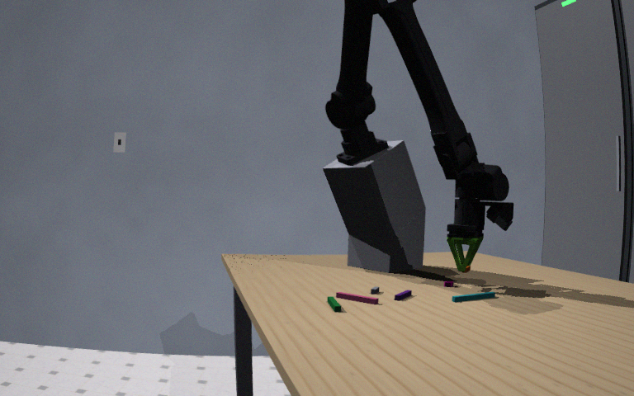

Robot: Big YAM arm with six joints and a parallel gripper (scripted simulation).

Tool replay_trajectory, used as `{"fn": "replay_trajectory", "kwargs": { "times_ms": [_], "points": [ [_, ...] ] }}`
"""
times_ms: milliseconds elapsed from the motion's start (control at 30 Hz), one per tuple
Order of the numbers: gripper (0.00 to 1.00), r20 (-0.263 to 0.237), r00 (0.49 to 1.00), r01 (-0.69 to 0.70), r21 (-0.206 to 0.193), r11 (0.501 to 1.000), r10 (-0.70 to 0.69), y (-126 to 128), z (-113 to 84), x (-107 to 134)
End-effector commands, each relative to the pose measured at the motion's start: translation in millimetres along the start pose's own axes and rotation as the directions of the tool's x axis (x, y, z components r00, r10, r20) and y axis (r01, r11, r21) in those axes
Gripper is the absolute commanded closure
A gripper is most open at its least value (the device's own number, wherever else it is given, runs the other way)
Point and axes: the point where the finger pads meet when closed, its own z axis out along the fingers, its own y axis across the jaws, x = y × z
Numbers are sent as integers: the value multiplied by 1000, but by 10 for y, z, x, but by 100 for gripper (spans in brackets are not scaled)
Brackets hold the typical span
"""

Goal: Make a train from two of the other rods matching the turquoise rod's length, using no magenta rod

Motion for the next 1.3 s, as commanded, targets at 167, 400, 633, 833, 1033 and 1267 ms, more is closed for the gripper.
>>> {"fn": "replay_trajectory", "kwargs": {
  "times_ms": [167,400,633,833,1033,1267],
  "points": [
    [65,9,1000,16,1,1000,-16,-22,238,-28],
    [65,4,999,38,-4,999,-38,46,279,-9],
    [65,11,999,30,1,1000,-30,8,247,-38],
    [65,11,999,30,1,1000,-30,8,247,-38],
    [65,11,999,30,1,1000,-30,8,247,-38],
    [65,11,999,30,1,1000,-30,8,247,-38]
  ]
}}
